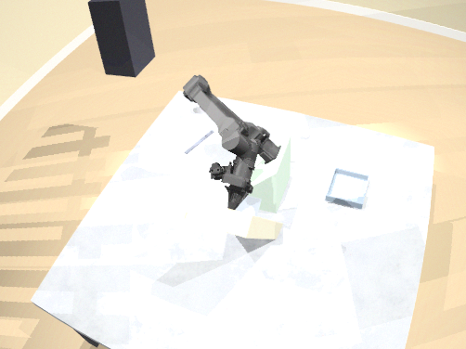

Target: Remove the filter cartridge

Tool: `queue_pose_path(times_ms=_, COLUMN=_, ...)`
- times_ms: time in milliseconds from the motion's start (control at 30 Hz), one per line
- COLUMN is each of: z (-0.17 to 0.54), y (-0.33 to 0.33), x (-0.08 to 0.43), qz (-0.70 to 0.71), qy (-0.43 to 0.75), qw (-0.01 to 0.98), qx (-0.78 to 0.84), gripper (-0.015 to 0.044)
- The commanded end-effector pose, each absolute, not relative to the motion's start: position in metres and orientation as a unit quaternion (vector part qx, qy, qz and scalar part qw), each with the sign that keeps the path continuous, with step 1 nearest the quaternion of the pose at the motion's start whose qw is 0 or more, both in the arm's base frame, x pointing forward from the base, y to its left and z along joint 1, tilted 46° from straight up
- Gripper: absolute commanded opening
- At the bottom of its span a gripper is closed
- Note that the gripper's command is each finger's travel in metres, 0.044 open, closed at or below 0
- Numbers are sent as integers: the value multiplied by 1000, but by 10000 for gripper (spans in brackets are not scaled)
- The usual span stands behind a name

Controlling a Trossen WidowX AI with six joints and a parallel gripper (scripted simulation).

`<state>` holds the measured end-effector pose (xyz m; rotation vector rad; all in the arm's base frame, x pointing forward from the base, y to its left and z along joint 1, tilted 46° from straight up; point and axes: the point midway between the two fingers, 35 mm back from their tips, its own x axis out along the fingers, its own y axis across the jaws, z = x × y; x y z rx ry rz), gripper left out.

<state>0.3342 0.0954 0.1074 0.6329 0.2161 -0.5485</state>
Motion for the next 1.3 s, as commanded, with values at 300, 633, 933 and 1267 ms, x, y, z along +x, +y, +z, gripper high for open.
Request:
queue_pose_path(times_ms=300, z=108, y=105, x=322, qz=-272, qy=106, qw=890, qx=350, gripper=0)
queue_pose_path(times_ms=633, z=124, y=122, x=286, qz=-271, qy=112, qw=897, qx=330, gripper=0)
queue_pose_path(times_ms=933, z=131, y=125, x=273, qz=-267, qy=110, qw=901, qx=322, gripper=0)
queue_pose_path(times_ms=1267, z=111, y=106, x=260, qz=-267, qy=110, qw=902, qx=322, gripper=0)
